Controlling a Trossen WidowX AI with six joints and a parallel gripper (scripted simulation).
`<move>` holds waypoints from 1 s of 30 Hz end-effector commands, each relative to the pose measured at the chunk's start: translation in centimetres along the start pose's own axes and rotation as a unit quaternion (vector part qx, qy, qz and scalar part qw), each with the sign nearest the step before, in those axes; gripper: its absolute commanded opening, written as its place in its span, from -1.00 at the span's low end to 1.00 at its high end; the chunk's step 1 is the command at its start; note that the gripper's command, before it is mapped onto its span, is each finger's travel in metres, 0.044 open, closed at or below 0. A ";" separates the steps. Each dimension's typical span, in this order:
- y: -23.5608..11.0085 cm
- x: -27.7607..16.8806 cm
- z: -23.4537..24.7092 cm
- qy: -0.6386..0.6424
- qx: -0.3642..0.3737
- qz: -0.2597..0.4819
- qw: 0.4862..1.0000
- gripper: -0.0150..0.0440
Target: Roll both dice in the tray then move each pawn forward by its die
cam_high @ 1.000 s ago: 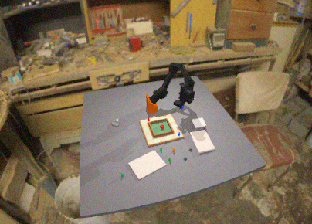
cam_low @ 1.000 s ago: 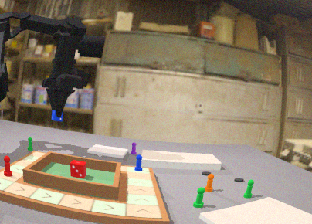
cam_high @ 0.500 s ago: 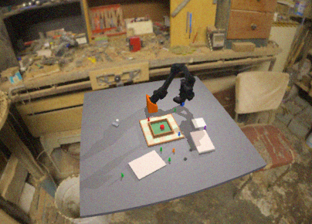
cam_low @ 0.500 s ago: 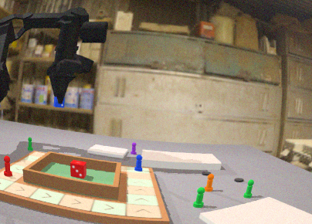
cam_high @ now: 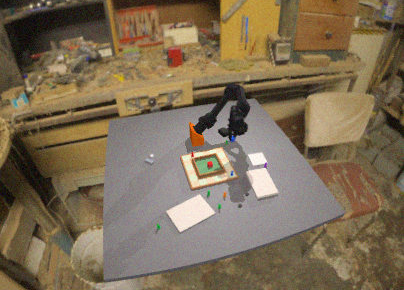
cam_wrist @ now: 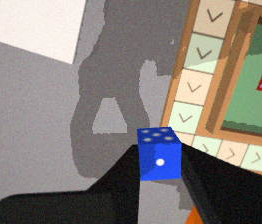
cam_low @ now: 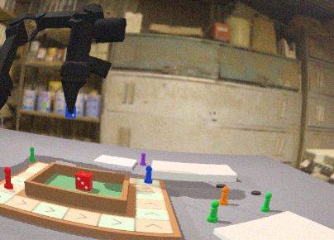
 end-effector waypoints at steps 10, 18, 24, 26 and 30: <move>0.5 1.3 -4.9 0.197 -0.006 0.004 0.980 -0.49; 0.9 0.5 -7.9 0.291 -0.010 0.009 0.957 -0.49; 1.3 0.1 -10.0 0.377 -0.010 0.009 0.926 -0.49; 1.5 -0.1 -10.7 0.408 -0.010 0.009 0.913 -0.49; 1.8 -0.5 -12.2 0.470 -0.010 0.009 0.883 -0.49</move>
Point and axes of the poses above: the point midway between the two fingers, 35 mm back from their tips, its own y axis out along the fingers, its own z axis across the jaws, x = y × z, the point moved 3 cm from there along -y, back along the fingers, and after that the axes turned 8 degrees about -y, right-handed, at the moved point
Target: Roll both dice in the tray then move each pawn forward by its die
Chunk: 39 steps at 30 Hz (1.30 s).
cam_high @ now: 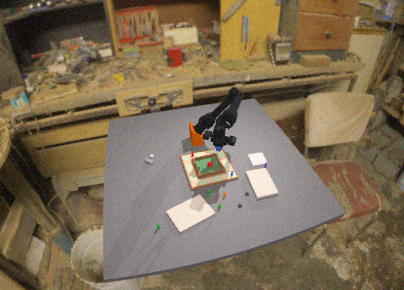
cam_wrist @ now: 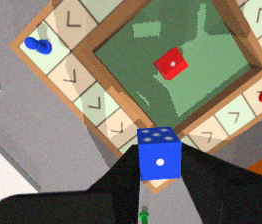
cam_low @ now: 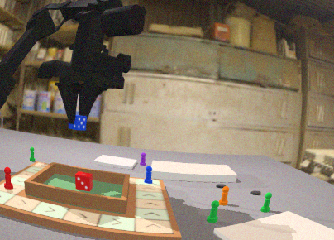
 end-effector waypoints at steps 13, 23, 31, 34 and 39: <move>1.3 2.9 -5.6 0.271 0.003 0.002 0.963 -0.49; 2.3 3.9 -9.0 0.425 0.008 0.007 0.905 -0.49; 2.6 4.2 -10.1 0.471 0.011 0.008 0.882 -0.49; 2.9 4.0 -10.0 0.470 -0.012 -0.002 0.882 -0.49; 3.5 3.5 -9.7 0.468 -0.084 -0.045 0.879 -0.49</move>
Point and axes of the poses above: the point midway between the two fingers, 35 mm back from their tips, its own y axis out along the fingers, its own z axis across the jaws, x = y × z, the point moved 3 cm from there along -y, back along the fingers, and after that the axes turned 8 degrees about -y, right-handed, at the moved point
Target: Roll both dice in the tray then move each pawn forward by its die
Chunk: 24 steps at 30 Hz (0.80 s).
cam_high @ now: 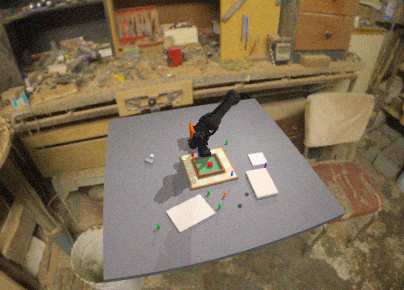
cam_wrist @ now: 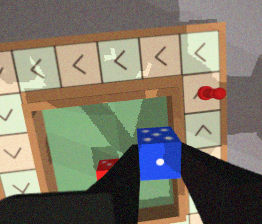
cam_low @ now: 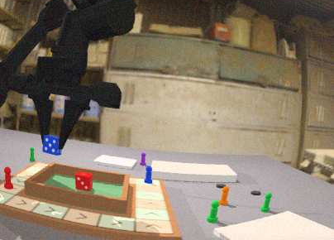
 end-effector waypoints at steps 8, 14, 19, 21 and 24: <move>1.0 -1.0 -0.4 0.005 -0.056 -0.162 0.985 -0.49; 1.3 -1.5 -0.4 0.010 -0.054 -0.258 0.964 -0.49; 1.6 -2.0 -0.4 0.014 -0.033 -0.335 0.942 -0.49; 1.6 -2.1 -0.4 0.016 -0.024 -0.354 0.935 -0.49; 1.5 -2.2 -0.3 0.016 -0.023 -0.356 0.934 -0.49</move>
Point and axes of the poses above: the point midway between the two fingers, 35 mm back from their tips, its own y axis out along the fingers, its own z axis across the jaws, x = y × z, the point moved 3 cm from there along -y, back along the fingers, and after that the axes turned 8 degrees about -y, right-handed, at the moved point
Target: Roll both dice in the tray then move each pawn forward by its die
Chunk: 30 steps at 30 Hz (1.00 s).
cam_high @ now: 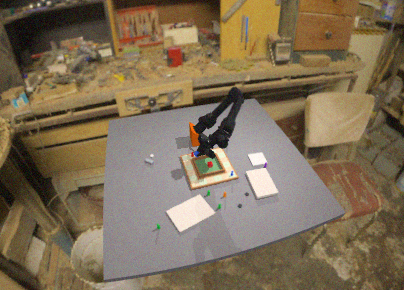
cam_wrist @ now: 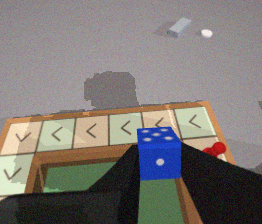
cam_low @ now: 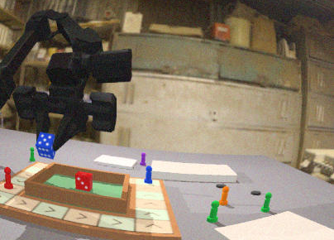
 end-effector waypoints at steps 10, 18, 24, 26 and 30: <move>-4.6 1.7 0.5 0.009 0.004 -0.016 1.000 -0.49; -4.7 1.7 0.5 0.009 0.004 -0.016 1.000 -0.49; -4.7 1.7 0.5 0.009 0.004 -0.016 1.000 -0.49; -4.6 1.6 0.5 0.011 0.004 -0.013 1.000 -0.49; -4.6 1.6 0.5 0.011 0.004 -0.013 1.000 -0.49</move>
Point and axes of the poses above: the point midway between the two fingers, 35 mm back from their tips, its own y axis out along the fingers, its own z axis across the jaws, x = y × z, the point moved 3 cm from there along -y, back along the fingers, and after that the axes turned 8 degrees about -y, right-handed, at the moved point
